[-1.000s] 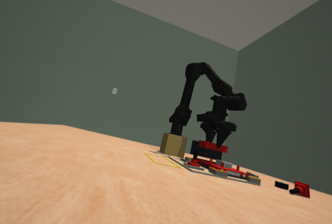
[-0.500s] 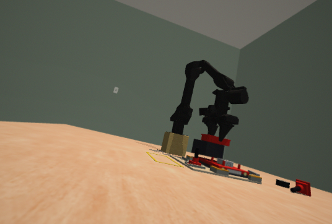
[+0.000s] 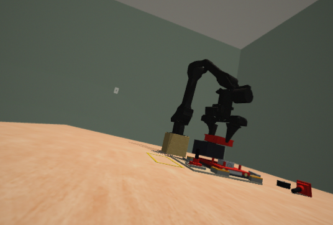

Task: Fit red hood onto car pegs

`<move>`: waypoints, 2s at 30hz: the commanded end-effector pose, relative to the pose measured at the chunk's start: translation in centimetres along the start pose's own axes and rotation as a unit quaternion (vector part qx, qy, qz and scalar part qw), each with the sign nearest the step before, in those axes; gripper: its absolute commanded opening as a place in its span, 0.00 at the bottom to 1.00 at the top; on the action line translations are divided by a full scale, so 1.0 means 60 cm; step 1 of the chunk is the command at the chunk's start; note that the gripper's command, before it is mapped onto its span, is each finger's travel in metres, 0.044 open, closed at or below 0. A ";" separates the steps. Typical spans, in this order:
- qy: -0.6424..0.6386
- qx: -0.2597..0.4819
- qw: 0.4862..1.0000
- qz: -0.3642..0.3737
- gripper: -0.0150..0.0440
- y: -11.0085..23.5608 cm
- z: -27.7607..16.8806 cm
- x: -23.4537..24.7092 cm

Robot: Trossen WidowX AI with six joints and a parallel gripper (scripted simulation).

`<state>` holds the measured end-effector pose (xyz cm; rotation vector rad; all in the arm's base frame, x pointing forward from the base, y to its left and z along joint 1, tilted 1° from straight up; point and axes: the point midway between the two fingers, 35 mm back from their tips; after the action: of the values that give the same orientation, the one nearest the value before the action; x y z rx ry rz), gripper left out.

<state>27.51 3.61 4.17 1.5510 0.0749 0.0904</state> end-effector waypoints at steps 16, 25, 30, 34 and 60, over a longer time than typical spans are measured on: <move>0.230 0.001 0.973 0.002 0.25 0.005 0.015 0.048; 0.337 0.001 0.942 0.003 0.25 0.006 0.024 0.068; 0.394 0.000 0.919 0.004 0.25 0.006 0.029 0.079; 0.437 0.000 0.900 0.004 0.25 0.006 0.033 0.089; 0.551 -0.001 0.834 0.005 0.25 -0.059 0.047 0.114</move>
<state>35.20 1.53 2.99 1.2975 0.9558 1.0018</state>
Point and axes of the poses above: the point midway between the two fingers, 35 mm back from their tips, its own y axis back along the fingers, its own x axis across the jaws, z = x × y, and after that the axes turned 2 degrees about -y, right-handed
